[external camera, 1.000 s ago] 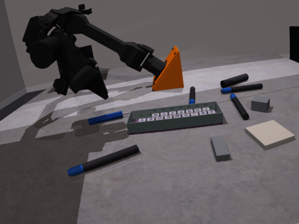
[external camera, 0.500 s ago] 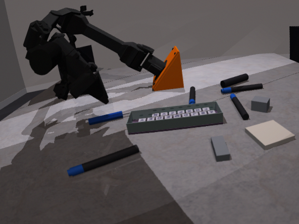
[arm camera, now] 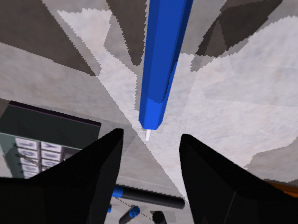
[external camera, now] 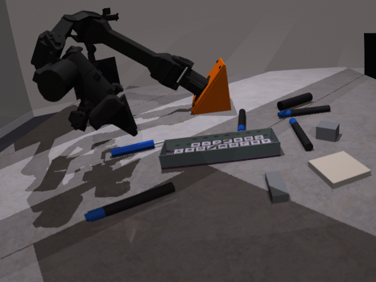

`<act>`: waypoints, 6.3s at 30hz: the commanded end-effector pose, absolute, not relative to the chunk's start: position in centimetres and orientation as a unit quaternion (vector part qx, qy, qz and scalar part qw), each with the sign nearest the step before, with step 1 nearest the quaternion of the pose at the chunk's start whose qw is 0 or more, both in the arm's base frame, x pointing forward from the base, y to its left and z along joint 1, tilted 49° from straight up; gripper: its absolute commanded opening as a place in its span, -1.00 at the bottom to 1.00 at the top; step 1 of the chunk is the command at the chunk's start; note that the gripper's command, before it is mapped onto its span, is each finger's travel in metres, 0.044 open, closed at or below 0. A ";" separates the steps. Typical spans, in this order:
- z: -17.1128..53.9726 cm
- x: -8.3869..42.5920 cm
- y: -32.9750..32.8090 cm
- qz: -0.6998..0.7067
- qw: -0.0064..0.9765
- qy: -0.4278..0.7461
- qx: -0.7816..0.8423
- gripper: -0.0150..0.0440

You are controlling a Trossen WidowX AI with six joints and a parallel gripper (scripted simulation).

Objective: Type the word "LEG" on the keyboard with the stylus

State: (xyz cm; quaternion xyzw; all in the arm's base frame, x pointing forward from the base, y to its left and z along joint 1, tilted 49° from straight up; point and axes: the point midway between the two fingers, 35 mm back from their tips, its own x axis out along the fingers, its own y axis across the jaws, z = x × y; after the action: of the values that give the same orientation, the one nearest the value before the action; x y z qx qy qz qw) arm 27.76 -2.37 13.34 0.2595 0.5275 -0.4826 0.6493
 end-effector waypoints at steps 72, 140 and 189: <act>11.0 28.3 -4.8 -0.483 0.647 0.529 0.261 -0.45; 8.7 31.7 9.9 -0.040 0.912 0.278 -0.298 -0.49; 7.3 29.8 8.5 -0.010 0.891 0.180 -0.416 -0.40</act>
State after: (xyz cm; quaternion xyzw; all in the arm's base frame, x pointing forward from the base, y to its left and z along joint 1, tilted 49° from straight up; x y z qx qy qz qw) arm 29.84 8.44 7.50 -0.4136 0.1783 -0.0138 0.8927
